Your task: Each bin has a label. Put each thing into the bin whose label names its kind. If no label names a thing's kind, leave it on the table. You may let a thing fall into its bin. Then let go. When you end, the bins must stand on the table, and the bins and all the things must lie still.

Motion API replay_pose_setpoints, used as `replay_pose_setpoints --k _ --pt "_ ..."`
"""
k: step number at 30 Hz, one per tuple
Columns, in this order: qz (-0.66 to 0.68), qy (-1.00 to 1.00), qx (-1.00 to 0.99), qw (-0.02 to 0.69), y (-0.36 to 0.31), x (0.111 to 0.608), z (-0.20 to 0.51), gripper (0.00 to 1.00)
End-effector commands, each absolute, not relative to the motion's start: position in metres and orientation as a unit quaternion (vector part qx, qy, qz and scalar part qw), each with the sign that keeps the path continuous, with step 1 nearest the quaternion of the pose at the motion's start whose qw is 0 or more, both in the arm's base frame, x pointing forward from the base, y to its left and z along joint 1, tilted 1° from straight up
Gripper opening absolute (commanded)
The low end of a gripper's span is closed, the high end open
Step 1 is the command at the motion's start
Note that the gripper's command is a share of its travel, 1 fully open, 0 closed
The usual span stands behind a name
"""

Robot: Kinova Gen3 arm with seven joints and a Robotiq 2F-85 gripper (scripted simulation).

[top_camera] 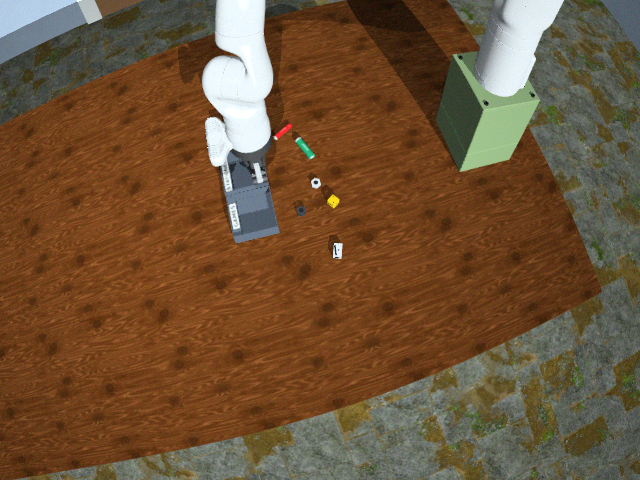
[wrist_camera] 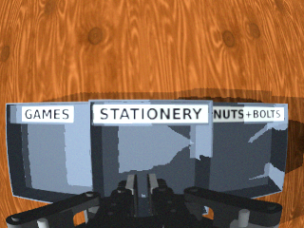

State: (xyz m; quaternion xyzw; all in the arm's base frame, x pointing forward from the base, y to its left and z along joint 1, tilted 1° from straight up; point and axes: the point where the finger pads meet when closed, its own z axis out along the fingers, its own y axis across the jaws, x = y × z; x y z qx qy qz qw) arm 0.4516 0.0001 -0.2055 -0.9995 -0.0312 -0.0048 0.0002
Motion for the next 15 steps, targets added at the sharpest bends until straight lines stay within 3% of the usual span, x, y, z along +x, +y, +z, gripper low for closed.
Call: replay_pose_setpoints --k 1,15 --pt "-0.006 -0.031 -0.999 0.000 0.000 0.453 -0.205 0.09" --pt "-0.006 -0.031 -0.999 0.000 0.000 0.452 -0.193 0.09"
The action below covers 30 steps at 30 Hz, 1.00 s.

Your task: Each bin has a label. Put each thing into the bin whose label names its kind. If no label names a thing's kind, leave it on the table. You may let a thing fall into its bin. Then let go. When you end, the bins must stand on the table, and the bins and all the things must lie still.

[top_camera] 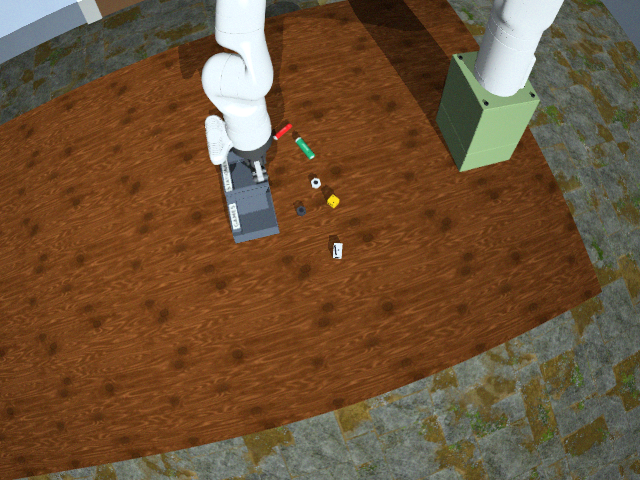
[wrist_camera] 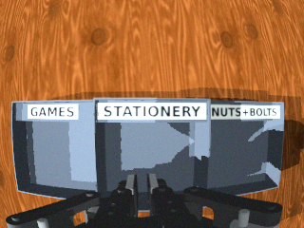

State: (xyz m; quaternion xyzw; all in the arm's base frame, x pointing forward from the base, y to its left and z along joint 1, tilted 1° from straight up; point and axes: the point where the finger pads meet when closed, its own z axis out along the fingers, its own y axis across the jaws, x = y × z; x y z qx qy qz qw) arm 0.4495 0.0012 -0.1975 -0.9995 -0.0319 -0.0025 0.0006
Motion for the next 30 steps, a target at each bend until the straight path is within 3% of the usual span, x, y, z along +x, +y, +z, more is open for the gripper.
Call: replay_pose_setpoints --k 1,30 --pt "-0.006 -0.031 -0.999 0.000 0.000 0.452 -0.191 0.09" --pt "-0.006 -0.031 -0.999 0.000 0.000 0.452 -0.145 0.09"
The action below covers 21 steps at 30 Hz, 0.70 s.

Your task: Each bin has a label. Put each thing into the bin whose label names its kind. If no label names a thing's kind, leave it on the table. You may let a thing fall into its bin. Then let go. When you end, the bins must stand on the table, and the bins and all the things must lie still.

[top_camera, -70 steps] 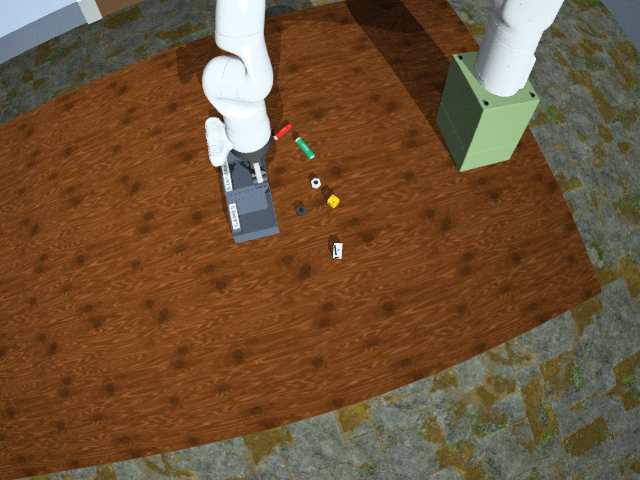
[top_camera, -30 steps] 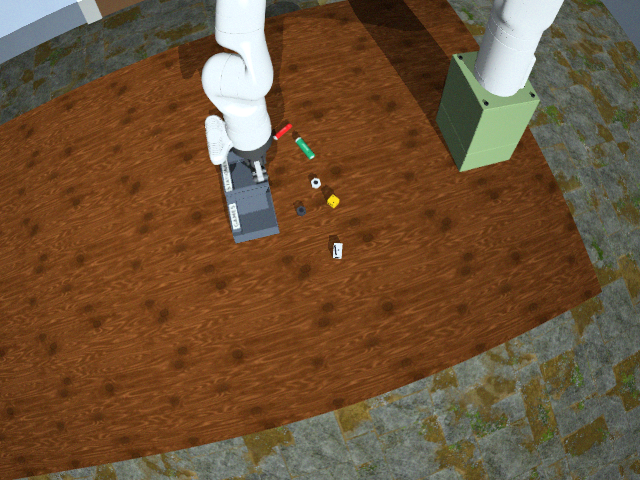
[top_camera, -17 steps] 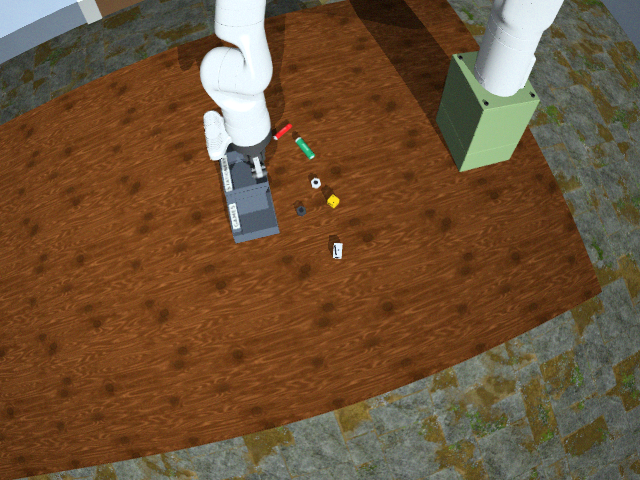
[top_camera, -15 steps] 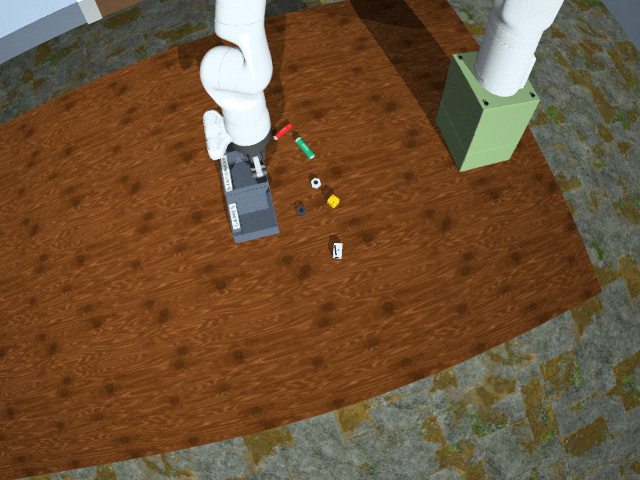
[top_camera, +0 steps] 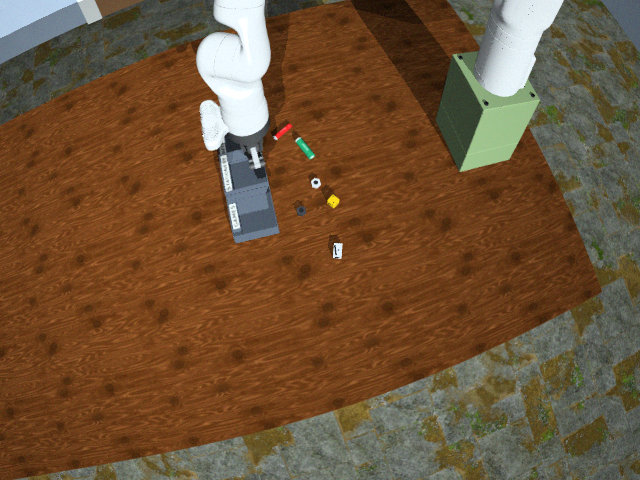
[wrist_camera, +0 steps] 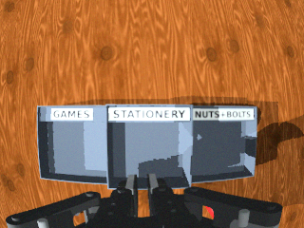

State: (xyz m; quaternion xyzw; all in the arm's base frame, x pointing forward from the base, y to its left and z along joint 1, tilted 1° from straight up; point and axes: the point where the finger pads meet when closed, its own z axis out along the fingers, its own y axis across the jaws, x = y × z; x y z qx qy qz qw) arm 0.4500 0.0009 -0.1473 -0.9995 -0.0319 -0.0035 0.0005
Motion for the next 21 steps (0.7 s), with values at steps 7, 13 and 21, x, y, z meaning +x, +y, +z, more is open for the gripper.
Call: replay_pose_setpoints --k 7,13,21 --pt "-0.006 -0.031 -0.999 0.000 0.035 0.451 -0.145 0.09" --pt "-0.006 -0.031 -0.999 0.000 0.060 0.451 -0.145 0.09" --pt "-0.006 -0.031 -0.999 0.000 0.085 0.450 -0.145 0.09"
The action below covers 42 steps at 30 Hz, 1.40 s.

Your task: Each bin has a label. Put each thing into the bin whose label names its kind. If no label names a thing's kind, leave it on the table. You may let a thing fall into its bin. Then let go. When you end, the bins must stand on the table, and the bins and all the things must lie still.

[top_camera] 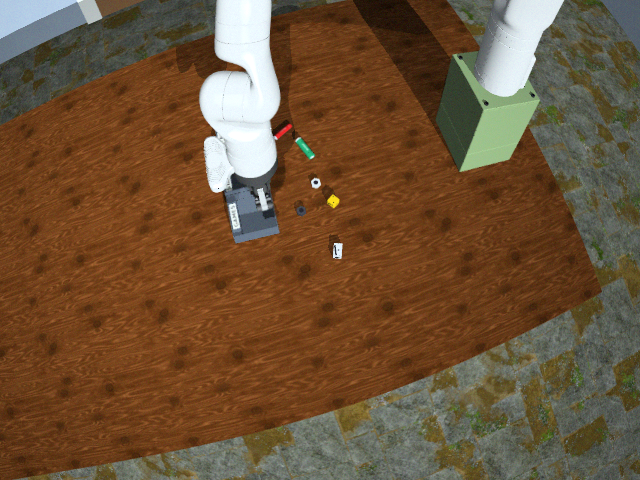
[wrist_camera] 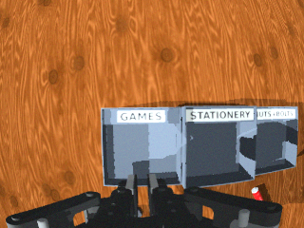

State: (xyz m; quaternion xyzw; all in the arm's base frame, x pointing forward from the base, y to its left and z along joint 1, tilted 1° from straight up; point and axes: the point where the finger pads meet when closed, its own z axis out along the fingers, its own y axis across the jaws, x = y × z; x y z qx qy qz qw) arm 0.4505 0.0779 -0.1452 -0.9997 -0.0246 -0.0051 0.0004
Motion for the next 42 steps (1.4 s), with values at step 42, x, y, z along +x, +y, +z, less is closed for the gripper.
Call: replay_pose_setpoints --k 42 --pt "-0.006 -0.031 -0.999 0.000 0.085 0.451 -0.205 0.09"
